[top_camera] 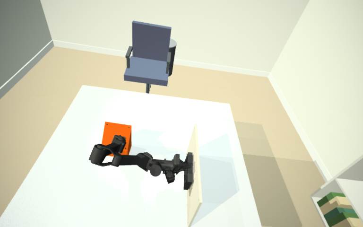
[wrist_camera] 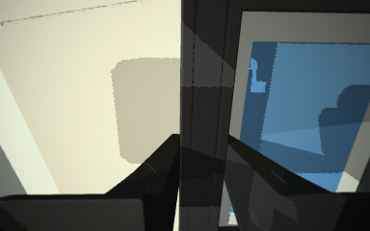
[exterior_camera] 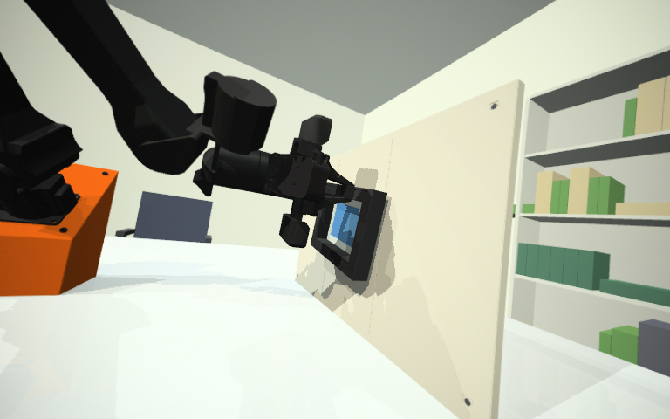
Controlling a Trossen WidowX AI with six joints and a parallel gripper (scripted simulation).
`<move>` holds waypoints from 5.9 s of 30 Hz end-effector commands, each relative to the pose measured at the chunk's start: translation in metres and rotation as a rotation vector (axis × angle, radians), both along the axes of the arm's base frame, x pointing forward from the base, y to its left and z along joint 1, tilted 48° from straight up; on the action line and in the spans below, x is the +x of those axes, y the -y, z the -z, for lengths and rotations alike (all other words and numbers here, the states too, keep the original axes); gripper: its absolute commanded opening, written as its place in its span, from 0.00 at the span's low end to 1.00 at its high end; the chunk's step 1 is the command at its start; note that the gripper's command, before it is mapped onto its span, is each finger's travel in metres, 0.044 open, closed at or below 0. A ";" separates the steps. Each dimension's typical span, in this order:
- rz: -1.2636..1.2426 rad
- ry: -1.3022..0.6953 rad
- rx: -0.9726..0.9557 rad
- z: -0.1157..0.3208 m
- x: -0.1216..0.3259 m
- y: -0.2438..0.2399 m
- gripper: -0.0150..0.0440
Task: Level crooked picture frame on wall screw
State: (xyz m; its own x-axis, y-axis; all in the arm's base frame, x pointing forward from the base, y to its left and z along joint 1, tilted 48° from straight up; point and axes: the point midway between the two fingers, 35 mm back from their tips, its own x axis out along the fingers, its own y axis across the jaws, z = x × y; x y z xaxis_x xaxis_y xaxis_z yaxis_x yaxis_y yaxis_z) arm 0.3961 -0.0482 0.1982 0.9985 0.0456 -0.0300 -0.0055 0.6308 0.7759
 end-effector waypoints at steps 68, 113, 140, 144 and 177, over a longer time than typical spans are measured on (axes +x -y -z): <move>0.005 -0.005 0.169 -0.022 -0.127 0.008 0.69; 0.006 -0.018 0.267 -0.027 -0.198 -0.015 0.69; 0.006 -0.018 0.267 -0.027 -0.198 -0.015 0.69; 0.006 -0.018 0.267 -0.027 -0.198 -0.015 0.69; 0.005 -0.014 0.182 -0.023 -0.176 -0.005 0.69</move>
